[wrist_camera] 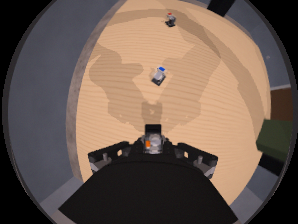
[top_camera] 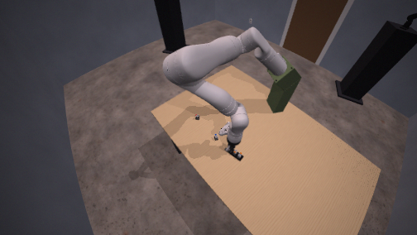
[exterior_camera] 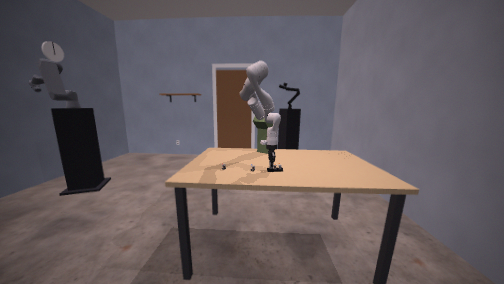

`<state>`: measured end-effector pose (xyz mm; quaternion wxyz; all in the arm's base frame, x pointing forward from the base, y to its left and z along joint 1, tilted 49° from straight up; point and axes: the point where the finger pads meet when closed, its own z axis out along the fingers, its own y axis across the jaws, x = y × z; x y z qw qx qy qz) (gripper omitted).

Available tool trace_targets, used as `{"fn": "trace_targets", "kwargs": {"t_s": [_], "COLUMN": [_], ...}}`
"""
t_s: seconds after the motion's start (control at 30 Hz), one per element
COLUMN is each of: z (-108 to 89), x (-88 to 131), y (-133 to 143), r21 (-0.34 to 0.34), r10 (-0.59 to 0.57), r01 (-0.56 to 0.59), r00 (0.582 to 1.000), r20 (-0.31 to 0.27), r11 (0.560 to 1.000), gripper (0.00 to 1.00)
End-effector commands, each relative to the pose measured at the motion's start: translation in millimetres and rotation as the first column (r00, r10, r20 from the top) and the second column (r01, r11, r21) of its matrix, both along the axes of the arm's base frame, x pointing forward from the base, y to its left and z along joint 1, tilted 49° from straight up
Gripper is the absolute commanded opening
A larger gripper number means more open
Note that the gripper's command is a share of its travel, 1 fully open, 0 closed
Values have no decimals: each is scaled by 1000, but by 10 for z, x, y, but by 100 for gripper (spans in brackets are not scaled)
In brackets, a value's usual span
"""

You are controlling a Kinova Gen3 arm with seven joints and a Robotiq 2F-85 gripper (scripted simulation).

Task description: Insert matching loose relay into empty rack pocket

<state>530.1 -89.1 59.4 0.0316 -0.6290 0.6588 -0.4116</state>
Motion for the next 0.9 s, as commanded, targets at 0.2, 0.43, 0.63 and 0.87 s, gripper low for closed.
{"fn": "trace_targets", "kwargs": {"t_s": [0.2, 0.43, 0.63, 0.87], "z": [-3, -13, -23, -36], "x": [28, 38, 47, 59], "y": [9, 1, -6, -16], "r21": [4, 4, 4, 4], "r10": [-3, -3, -3, -3], "r01": [3, 3, 3, 3], "r00": [1000, 1000, 1000, 1000], "r20": [8, 8, 9, 9], "r11": [1000, 1000, 1000, 1000], "gripper": [0, 0, 0, 0]}}
